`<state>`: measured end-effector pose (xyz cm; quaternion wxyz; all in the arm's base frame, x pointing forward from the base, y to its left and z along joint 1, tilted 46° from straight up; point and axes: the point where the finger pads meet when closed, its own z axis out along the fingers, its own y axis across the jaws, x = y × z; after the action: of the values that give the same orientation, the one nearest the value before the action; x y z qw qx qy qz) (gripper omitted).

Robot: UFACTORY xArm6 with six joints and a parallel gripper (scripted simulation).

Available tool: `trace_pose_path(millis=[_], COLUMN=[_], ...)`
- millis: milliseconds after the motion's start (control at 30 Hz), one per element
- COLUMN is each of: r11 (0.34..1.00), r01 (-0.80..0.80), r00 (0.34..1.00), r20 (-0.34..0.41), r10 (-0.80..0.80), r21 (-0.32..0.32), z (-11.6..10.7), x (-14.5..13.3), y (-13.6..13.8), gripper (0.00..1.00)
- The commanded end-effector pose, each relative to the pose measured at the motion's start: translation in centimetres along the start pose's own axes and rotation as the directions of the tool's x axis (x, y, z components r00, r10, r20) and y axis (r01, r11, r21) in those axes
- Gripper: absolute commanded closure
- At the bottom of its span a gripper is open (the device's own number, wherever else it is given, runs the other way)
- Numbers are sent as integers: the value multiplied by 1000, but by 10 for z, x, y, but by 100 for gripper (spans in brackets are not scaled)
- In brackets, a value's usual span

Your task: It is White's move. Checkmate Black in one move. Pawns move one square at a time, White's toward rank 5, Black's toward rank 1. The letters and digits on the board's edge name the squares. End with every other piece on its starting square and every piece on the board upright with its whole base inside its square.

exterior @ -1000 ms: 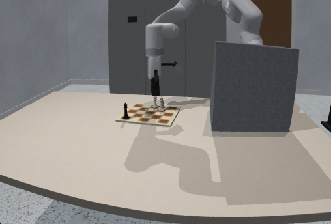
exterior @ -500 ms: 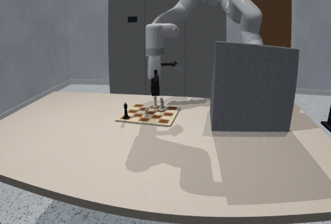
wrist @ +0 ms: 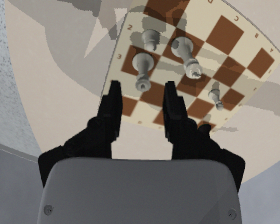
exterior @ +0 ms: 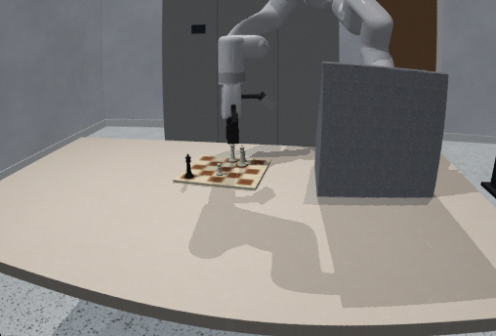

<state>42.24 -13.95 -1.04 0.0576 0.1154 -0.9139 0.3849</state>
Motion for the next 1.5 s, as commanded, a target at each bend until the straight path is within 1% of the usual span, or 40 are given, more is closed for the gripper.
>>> trace_pose_path(millis=[0, 500, 1000, 1467], r11=[1000, 1000, 1000, 1000], r01=[-1, -1, -1, -1], r00=[1000, 1000, 1000, 1000], r20=[3, 3, 3, 3], r10=[1, 1, 1, 1], r21=[0, 0, 0, 0], z=[-1, 4, 35, 38], x=[-1, -1, -1, -1], y=[0, 0, 0, 0], gripper=[58, 58, 58, 58])
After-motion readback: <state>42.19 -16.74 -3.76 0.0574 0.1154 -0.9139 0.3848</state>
